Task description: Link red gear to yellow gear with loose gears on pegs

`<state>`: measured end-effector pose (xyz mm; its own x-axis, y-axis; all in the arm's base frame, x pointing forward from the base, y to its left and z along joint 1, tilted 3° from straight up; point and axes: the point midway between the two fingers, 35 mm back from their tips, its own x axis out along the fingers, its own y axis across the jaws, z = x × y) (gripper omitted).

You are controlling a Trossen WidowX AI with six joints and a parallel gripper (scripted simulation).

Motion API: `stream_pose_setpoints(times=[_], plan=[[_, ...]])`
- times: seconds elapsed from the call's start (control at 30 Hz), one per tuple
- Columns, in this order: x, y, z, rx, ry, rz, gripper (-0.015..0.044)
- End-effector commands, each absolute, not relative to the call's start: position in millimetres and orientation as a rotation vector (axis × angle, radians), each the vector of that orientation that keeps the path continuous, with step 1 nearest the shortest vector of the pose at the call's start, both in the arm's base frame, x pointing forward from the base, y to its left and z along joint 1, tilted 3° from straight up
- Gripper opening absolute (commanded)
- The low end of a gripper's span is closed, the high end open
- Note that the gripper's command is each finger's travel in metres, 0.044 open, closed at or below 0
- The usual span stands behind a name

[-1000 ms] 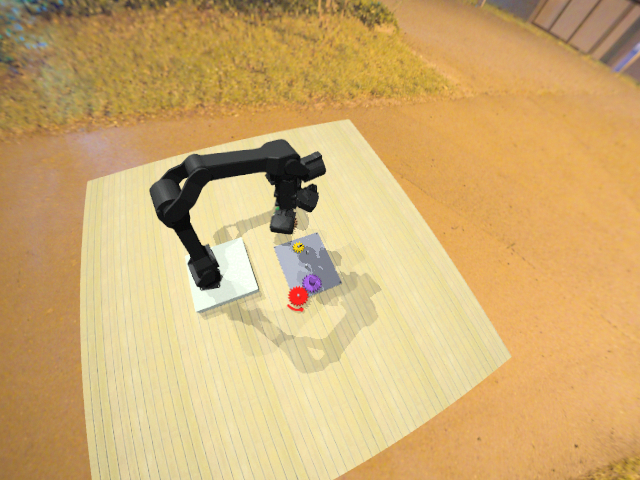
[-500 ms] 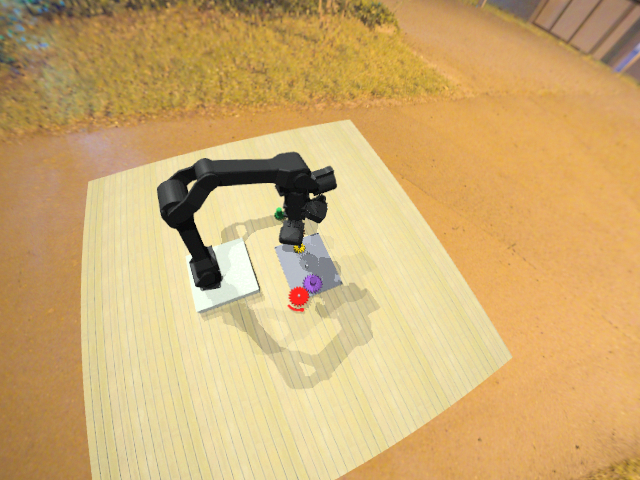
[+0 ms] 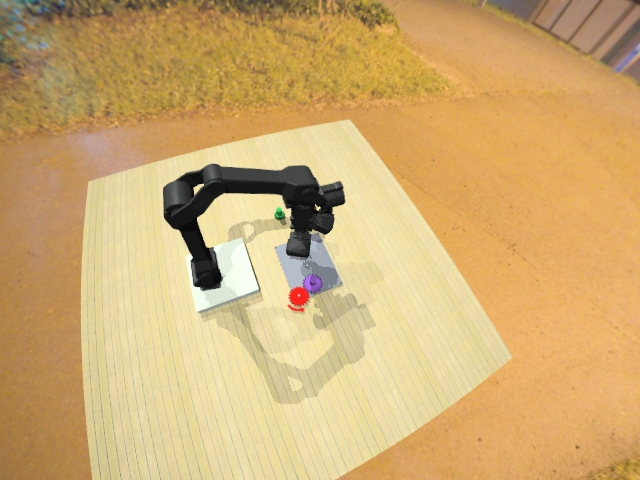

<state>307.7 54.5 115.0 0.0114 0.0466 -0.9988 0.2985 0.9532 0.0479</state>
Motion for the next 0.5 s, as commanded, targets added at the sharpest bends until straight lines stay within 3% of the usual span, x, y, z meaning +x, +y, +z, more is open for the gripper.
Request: stream_pose_setpoints(times=[0.0, 0.47], plan=[[309.8, 45.9, 110.3, 0.268, 1.556, -0.202, 0.0000], [317.2, 13.9, 97.2, 0.264, 1.561, -0.202, 0.0000]])
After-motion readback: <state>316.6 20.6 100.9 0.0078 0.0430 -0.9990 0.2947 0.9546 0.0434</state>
